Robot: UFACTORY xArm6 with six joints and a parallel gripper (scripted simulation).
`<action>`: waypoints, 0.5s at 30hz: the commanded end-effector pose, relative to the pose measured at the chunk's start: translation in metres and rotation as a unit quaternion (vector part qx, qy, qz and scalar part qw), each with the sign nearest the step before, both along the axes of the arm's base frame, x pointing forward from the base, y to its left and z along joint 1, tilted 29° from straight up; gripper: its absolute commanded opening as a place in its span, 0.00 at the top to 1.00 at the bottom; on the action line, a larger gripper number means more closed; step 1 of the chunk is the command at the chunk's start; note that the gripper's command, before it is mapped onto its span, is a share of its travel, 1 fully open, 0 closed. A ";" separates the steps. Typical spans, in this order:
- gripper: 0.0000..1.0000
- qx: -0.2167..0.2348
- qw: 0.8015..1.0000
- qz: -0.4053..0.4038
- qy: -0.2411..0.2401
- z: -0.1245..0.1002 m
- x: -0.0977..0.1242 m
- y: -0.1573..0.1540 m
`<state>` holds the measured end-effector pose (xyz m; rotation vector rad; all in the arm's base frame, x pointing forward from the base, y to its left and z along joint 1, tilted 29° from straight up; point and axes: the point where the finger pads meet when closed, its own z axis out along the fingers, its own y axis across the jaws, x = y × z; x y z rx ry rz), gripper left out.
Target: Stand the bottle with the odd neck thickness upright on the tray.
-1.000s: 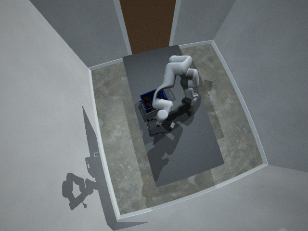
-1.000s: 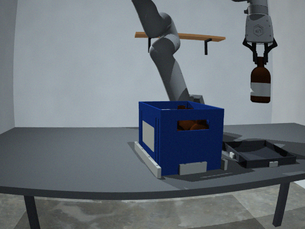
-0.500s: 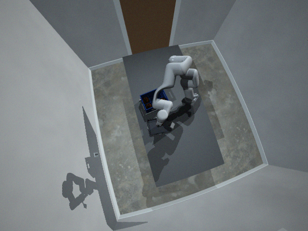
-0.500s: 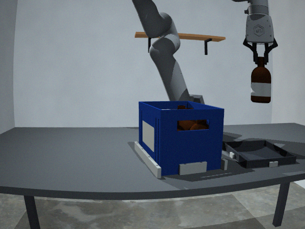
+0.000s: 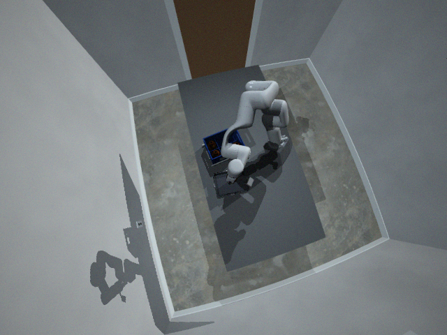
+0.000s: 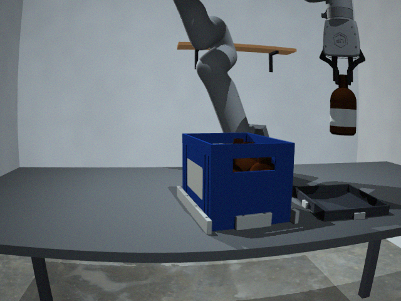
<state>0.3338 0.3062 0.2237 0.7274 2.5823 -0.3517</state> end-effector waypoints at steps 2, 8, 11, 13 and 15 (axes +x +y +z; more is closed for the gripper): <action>1.00 0.002 1.000 0.001 -0.001 0.002 0.000 0.001; 1.00 0.002 1.000 0.001 -0.001 0.001 0.000 0.001; 1.00 0.002 1.000 0.001 -0.001 0.001 0.001 0.001; 1.00 0.002 1.000 0.001 -0.001 0.000 0.001 0.001; 1.00 0.002 1.000 0.001 -0.001 -0.001 0.001 0.000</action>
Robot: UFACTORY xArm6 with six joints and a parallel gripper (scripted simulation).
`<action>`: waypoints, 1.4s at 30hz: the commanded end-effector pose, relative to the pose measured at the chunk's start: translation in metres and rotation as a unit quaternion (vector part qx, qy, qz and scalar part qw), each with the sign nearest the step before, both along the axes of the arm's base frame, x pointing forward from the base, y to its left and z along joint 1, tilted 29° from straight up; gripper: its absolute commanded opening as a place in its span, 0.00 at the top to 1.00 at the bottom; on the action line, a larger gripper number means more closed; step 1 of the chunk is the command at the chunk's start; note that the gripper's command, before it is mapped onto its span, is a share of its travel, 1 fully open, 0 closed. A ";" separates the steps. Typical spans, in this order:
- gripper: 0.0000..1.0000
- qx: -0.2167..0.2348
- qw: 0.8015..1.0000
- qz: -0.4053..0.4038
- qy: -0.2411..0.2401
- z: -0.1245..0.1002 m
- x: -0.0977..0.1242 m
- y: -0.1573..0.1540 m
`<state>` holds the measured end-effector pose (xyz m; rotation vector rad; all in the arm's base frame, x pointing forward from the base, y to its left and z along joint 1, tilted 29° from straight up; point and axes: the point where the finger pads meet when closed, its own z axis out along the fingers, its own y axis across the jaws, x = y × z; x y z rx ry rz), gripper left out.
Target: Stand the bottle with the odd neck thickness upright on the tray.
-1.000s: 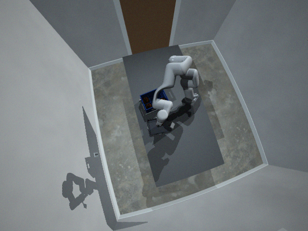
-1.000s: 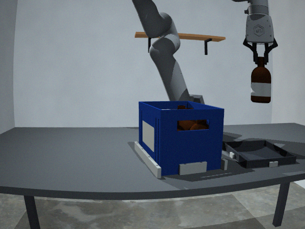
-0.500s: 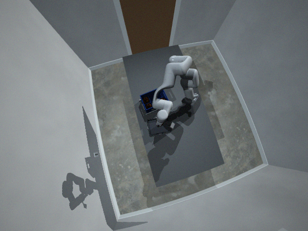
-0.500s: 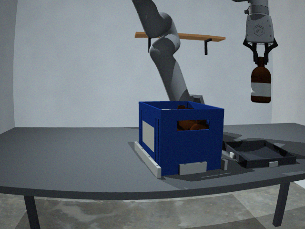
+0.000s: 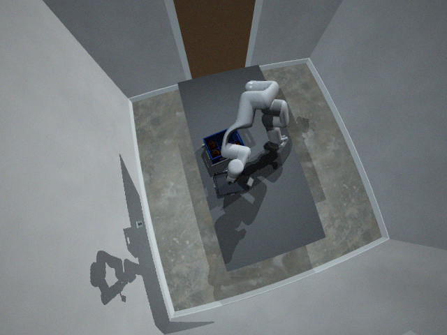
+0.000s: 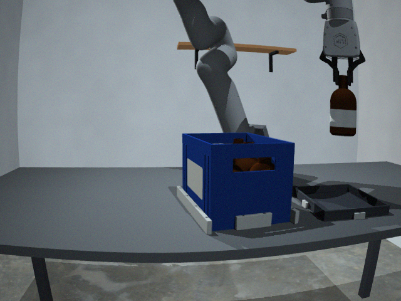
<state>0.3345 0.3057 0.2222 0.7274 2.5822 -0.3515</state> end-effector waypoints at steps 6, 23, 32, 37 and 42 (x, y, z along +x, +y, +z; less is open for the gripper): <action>1.00 0.002 1.000 0.001 -0.001 -0.002 0.002 0.000; 1.00 0.002 1.000 0.001 -0.001 -0.025 0.010 -0.009; 1.00 0.002 1.000 0.001 -0.001 -0.045 0.018 -0.017; 1.00 0.002 1.000 0.001 -0.001 -0.053 0.021 -0.020; 1.00 0.002 1.000 0.001 -0.001 -0.066 0.026 -0.025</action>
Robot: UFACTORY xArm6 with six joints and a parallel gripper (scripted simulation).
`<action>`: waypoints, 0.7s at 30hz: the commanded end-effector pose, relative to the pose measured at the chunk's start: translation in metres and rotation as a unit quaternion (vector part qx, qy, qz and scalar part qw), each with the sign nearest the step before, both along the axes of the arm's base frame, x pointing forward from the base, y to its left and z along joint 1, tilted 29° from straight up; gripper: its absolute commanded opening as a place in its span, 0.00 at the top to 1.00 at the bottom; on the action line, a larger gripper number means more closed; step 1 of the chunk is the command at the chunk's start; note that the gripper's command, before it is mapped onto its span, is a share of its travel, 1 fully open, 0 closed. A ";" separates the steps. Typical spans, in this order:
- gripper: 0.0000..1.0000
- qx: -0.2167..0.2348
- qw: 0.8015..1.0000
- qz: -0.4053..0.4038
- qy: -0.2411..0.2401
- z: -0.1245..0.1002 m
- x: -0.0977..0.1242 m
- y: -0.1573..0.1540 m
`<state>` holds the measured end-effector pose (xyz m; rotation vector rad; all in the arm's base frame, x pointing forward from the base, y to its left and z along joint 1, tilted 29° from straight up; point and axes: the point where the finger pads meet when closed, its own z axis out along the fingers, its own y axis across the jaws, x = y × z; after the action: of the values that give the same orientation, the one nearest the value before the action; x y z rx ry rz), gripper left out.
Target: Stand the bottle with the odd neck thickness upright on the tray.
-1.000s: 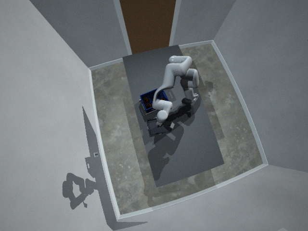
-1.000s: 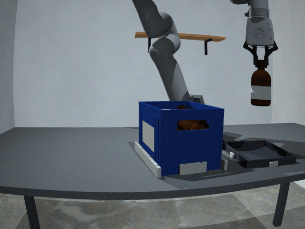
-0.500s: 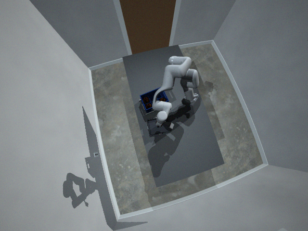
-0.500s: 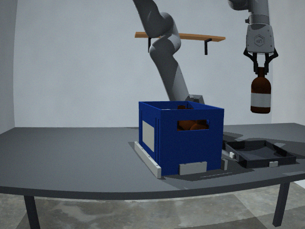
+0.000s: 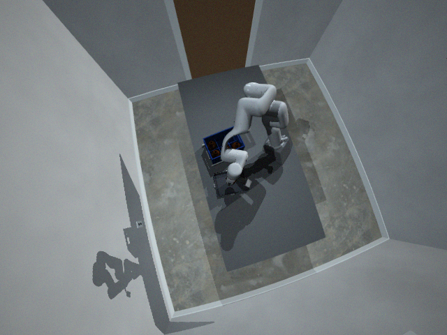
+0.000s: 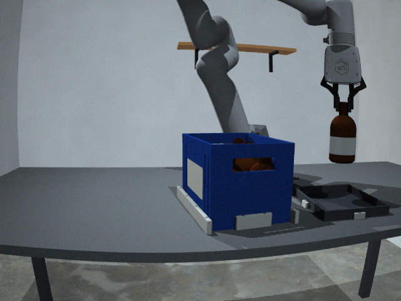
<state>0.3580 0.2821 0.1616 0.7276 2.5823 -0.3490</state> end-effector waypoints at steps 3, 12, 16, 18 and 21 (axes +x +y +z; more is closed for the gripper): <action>1.00 0.001 1.000 0.000 -0.001 -0.014 0.006 -0.005; 1.00 0.001 1.000 0.000 -0.001 -0.032 0.013 -0.012; 1.00 0.001 1.000 0.000 -0.001 -0.042 0.017 -0.016; 1.00 0.001 1.000 0.000 -0.001 -0.047 0.019 -0.018; 1.00 0.001 1.000 0.000 -0.001 -0.053 0.021 -0.020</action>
<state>0.3761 0.2625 0.1123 0.7277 2.5832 -0.3521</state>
